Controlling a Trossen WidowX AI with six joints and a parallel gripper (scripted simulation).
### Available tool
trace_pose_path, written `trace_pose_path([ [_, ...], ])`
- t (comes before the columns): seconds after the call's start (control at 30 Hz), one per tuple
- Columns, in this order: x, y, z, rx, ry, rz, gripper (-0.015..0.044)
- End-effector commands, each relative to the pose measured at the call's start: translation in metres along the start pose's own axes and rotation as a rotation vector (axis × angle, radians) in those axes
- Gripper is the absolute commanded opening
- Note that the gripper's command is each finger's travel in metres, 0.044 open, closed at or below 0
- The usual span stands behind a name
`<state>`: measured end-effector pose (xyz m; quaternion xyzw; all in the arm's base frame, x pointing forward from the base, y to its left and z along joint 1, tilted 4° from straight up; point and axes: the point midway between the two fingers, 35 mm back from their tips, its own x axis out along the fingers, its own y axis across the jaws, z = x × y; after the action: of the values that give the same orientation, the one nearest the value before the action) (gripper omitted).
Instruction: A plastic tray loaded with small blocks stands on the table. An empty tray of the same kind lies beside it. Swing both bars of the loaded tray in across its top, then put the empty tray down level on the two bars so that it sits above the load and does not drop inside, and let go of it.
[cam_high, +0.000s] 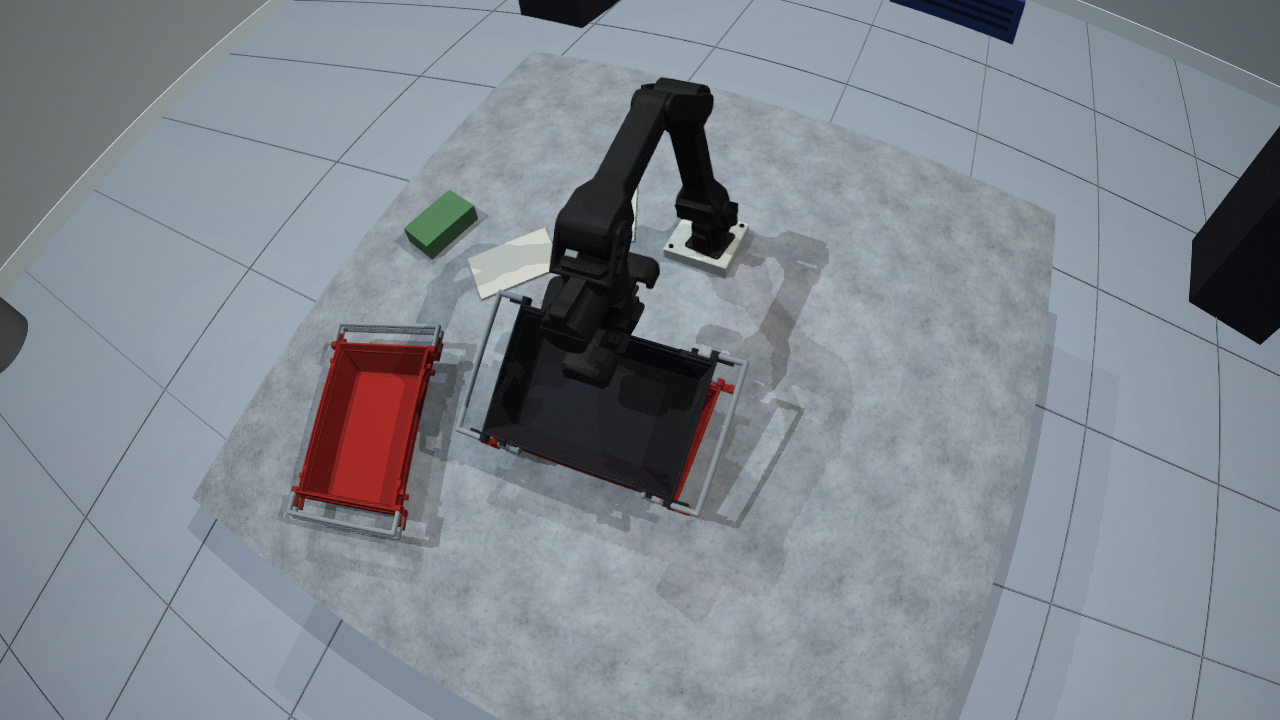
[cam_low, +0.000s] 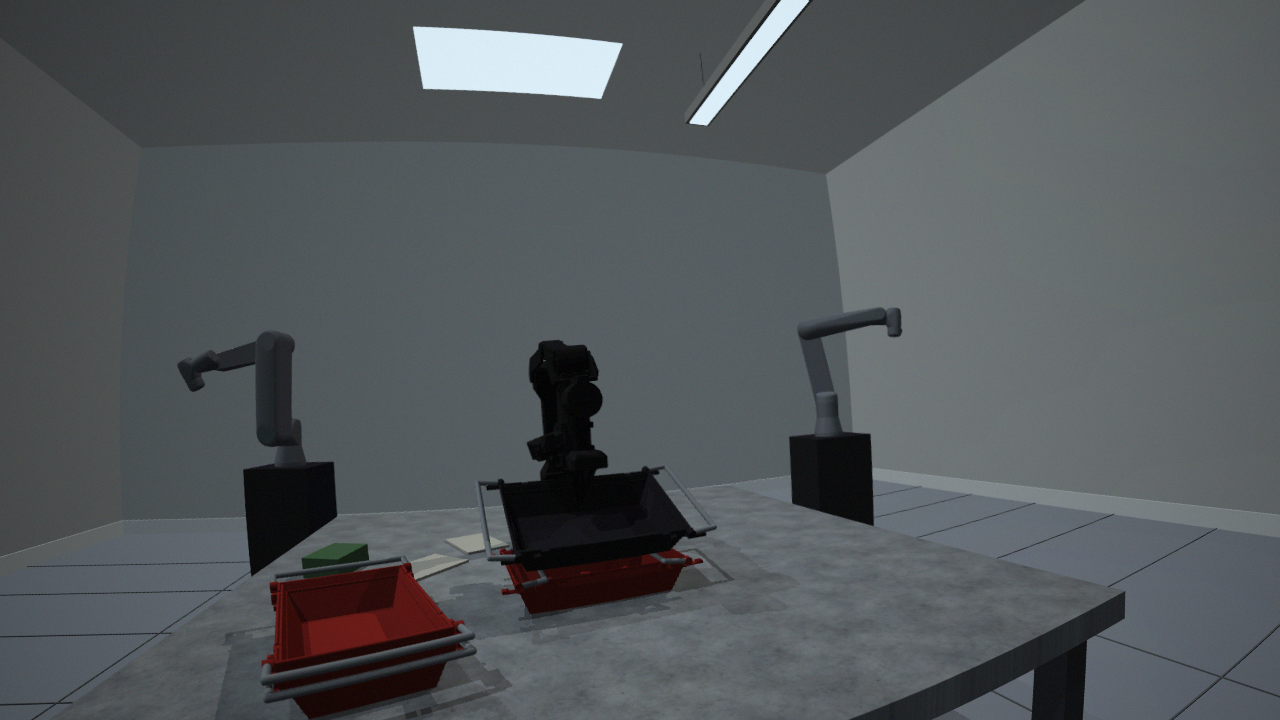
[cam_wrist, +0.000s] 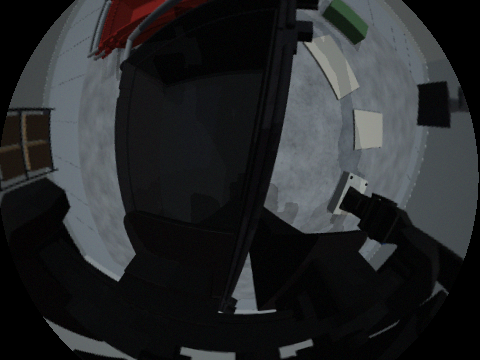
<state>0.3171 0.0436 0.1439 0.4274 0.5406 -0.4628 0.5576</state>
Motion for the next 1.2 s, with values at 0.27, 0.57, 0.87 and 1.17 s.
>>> trace_pose_path([
  [0.27,0.008,-0.006,0.001,0.000,-0.003,0.006,0.0000],
  [0.57,0.015,-0.010,0.001,0.000,-0.003,0.006,0.0000],
  [0.87,0.023,-0.014,0.001,0.000,-0.003,0.006,0.0000],
  [1.17,0.031,-0.017,0.001,0.000,-0.003,0.005,0.0000],
])
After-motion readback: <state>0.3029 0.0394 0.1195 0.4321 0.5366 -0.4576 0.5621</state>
